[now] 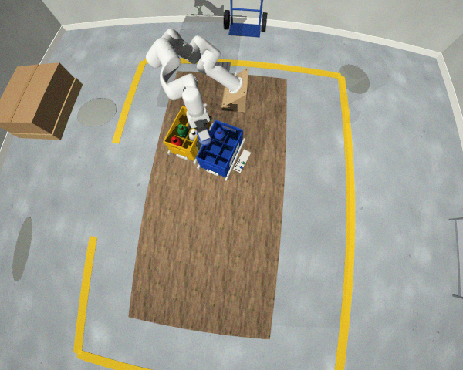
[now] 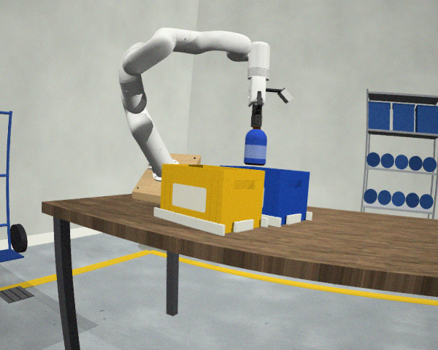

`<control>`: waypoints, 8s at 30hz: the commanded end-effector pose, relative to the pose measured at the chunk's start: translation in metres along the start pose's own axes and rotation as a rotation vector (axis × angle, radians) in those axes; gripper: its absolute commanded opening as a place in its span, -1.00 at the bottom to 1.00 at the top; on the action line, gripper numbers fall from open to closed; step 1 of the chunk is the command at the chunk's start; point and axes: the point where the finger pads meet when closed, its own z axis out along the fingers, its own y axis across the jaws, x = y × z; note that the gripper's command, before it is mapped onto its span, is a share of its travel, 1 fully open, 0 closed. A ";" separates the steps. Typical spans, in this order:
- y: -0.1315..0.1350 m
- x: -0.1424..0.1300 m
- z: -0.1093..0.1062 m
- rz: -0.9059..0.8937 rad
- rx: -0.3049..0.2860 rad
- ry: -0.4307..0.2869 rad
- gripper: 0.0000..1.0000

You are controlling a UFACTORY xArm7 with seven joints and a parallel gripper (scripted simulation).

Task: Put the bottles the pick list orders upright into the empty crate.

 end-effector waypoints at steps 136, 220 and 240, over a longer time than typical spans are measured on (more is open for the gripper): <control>-0.041 0.016 0.052 -0.001 -0.001 0.006 -1.00; -0.041 0.017 0.126 -0.001 -0.001 0.006 -1.00; -0.041 0.017 0.144 -0.001 -0.001 0.006 -1.00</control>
